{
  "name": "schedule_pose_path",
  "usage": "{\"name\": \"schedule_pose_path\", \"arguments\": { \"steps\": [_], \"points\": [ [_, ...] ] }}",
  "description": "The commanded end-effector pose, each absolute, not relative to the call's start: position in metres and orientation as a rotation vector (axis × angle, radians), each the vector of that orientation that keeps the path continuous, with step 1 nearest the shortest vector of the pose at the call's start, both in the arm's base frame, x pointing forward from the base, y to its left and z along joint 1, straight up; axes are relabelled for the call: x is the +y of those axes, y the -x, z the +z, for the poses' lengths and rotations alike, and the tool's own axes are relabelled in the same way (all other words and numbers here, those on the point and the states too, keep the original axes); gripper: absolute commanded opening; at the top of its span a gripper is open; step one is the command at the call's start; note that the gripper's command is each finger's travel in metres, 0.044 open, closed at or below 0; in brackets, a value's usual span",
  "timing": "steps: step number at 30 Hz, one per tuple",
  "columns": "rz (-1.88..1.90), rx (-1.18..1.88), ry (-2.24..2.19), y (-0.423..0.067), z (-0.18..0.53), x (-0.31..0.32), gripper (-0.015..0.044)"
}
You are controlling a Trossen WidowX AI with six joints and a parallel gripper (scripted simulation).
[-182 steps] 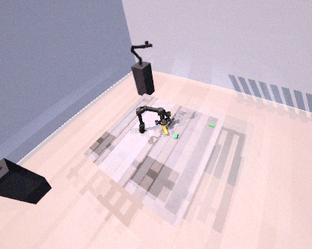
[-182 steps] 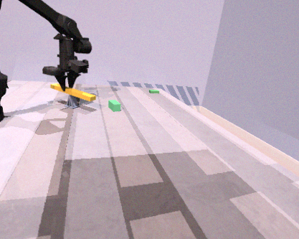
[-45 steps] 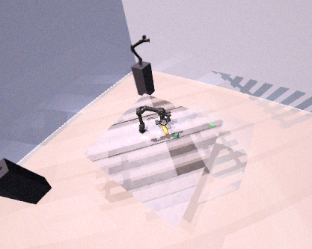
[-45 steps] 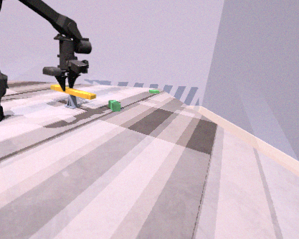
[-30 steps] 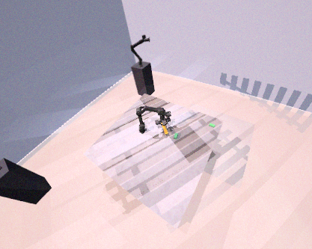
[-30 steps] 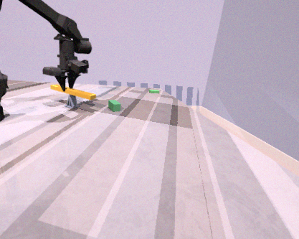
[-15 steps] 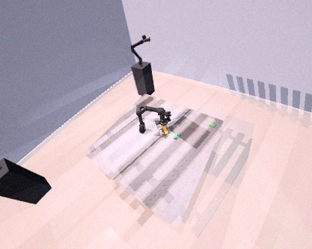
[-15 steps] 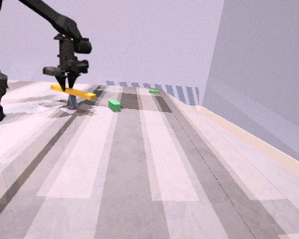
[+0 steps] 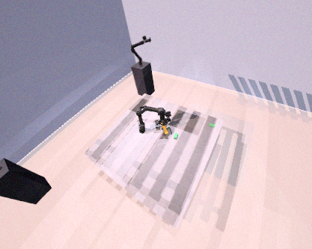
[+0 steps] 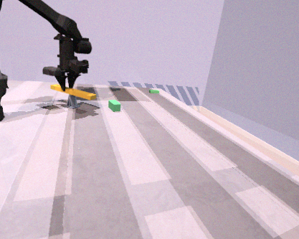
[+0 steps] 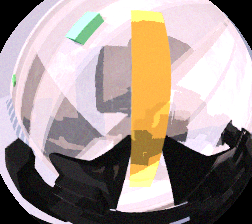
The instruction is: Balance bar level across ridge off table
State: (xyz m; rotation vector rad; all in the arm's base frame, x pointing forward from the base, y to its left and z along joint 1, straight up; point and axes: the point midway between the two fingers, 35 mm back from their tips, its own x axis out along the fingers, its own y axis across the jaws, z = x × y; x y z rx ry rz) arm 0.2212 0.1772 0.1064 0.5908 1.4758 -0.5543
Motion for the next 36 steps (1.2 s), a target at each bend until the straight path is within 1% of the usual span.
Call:
{"name": "schedule_pose_path", "arguments": {
  "steps": [1,31,36],
  "points": [
    [-0.556,1.480,-0.592,-0.2205,0.1064,0.1773,0.0000],
    [-0.554,1.476,-0.591,-0.2212,0.1064,0.1772,0.0000],
    [-0.554,1.476,-0.591,-0.2212,0.1064,0.1772,0.0131]
  ]
}}
